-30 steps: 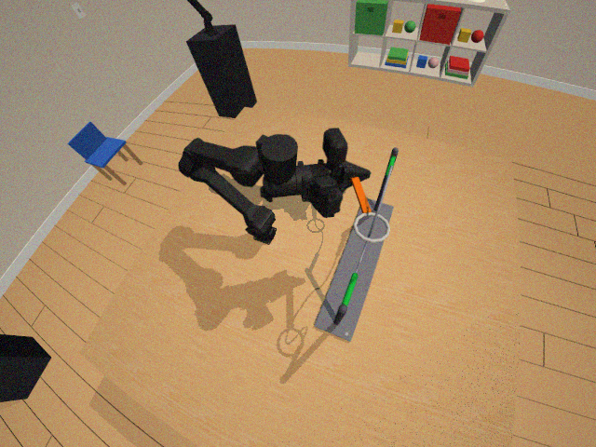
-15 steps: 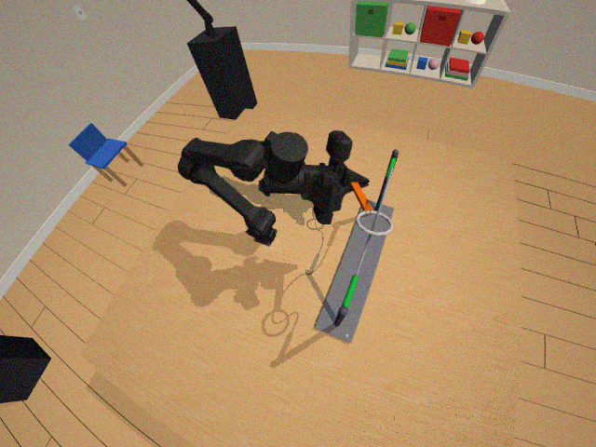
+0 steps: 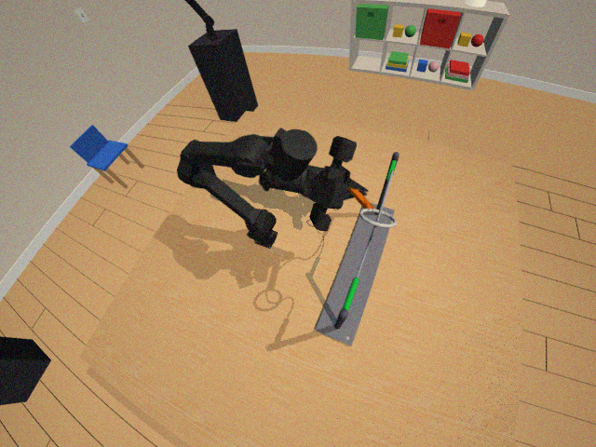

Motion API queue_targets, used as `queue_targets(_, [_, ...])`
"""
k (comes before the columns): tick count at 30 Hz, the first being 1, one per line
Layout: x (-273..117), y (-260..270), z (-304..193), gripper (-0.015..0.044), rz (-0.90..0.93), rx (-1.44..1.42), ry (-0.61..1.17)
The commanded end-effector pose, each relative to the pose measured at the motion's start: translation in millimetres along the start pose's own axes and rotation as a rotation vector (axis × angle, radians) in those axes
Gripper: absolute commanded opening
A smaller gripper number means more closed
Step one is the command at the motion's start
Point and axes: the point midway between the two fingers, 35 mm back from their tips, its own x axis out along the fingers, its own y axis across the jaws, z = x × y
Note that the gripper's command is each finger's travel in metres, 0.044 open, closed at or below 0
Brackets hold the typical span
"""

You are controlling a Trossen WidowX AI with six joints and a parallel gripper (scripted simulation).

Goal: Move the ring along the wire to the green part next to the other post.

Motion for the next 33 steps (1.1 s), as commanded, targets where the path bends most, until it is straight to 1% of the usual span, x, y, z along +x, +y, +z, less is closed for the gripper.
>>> queue_targets(1, [0.2,-2.2,1.4,-0.0150,-0.043,-0.058,-0.007])
queue_targets(33, [-1.8,-26.4,7.7,-0.0150,-0.343,-0.463,-0.057])
